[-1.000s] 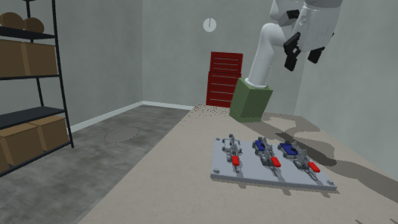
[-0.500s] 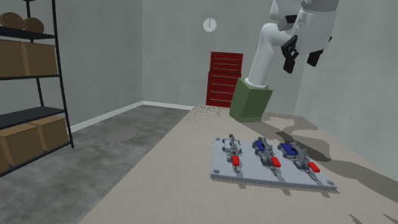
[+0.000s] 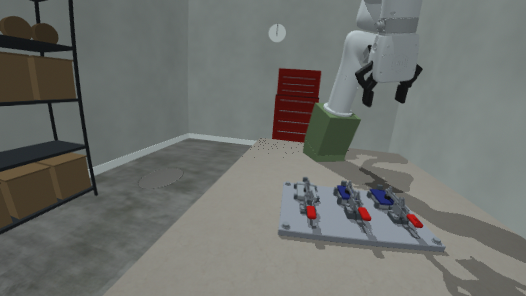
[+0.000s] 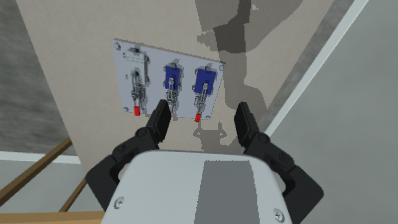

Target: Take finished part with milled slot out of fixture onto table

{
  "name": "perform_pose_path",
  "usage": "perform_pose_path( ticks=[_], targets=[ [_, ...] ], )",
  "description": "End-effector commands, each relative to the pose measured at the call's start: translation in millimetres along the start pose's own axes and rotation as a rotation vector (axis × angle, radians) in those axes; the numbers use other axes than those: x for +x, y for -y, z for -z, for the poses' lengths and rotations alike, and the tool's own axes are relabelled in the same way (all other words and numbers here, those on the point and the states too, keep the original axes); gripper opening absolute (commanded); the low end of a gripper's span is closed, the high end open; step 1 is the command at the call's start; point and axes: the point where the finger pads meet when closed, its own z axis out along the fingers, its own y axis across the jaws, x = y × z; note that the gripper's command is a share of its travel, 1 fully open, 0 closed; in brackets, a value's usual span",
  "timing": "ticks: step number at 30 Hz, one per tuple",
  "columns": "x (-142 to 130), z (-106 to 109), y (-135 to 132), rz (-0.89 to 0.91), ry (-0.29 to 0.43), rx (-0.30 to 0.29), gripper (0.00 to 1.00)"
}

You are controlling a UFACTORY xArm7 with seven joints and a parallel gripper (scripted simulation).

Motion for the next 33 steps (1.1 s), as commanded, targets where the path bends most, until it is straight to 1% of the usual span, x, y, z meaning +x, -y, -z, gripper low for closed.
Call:
perform_pose_path(
  ticks=[1,2,3,5,6,7,10,12,13,14,17,33],
  targets=[
    [15.9,-18.2,7.4,-0.088,0.129,0.054,1.0],
    [15.9,-18.2,7.4,-0.088,0.129,0.054,1.0],
    [22.3,-23.9,11.2,-0.118,0.159,0.069,1.0],
    [25.0,-26.2,12.8,-0.13,0.171,0.075,1.0],
    [31.6,-31.6,17.0,-0.159,0.199,0.089,1.0],
    [33.8,-33.4,18.4,-0.168,0.208,0.094,1.0],
    [33.8,-33.4,18.4,-0.168,0.208,0.094,1.0],
    [48.9,-44.3,28.4,-0.229,0.266,0.126,1.0],
    [48.9,-44.3,28.4,-0.229,0.266,0.126,1.0],
    [54.4,-47.9,32.1,-0.25,0.286,0.138,1.0],
    [60.4,-51.7,36.2,-0.272,0.306,0.15,1.0],
    [61.4,-52.4,37.0,-0.276,0.309,0.153,1.0]
  ],
)
